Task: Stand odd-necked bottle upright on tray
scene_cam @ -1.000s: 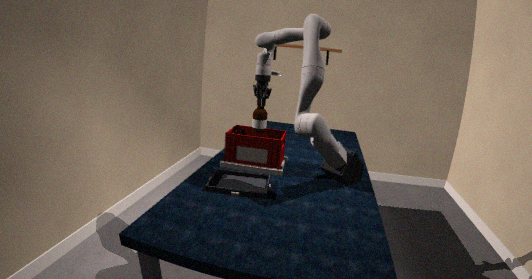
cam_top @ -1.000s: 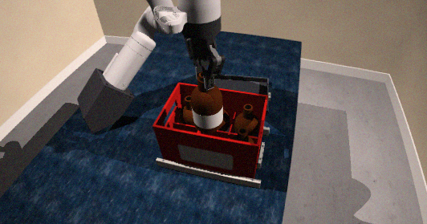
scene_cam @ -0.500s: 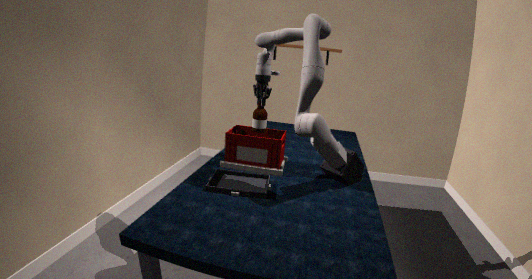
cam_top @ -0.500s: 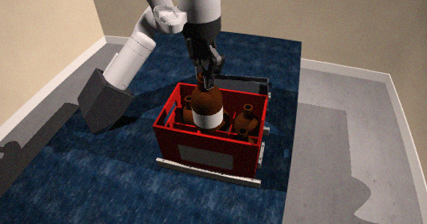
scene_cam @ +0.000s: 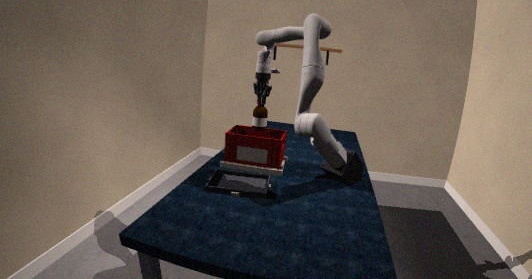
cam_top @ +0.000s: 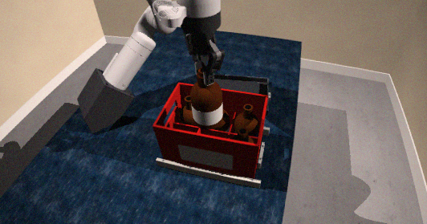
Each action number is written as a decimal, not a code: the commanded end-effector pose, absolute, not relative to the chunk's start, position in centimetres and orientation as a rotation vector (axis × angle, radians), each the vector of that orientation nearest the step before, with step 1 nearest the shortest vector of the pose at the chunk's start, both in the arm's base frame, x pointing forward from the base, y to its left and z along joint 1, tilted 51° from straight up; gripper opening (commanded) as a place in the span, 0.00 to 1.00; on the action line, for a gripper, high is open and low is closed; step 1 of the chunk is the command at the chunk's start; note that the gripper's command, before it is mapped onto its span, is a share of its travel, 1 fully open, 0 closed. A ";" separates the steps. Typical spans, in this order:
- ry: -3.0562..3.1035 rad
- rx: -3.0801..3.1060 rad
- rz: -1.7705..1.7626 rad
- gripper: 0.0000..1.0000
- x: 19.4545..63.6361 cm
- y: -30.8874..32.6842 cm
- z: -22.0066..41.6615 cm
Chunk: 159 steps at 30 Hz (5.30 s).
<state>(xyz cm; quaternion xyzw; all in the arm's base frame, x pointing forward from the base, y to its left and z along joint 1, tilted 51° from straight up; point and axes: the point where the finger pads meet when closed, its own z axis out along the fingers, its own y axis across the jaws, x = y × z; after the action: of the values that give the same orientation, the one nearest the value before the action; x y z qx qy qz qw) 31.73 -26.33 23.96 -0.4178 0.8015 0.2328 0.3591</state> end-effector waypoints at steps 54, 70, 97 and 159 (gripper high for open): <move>2.069 -1.073 0.595 0.00 31.5 -27.0 24.5; 2.069 -1.073 0.595 0.00 31.4 -26.9 24.6; 2.069 -1.073 0.595 0.00 31.1 -26.0 25.3; 2.069 -1.073 0.595 0.00 27.8 -17.6 32.2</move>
<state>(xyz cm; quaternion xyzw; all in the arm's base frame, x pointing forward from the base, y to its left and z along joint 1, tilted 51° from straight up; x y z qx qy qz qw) 28.12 -17.71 31.99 -0.4180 0.7996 0.2346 0.3618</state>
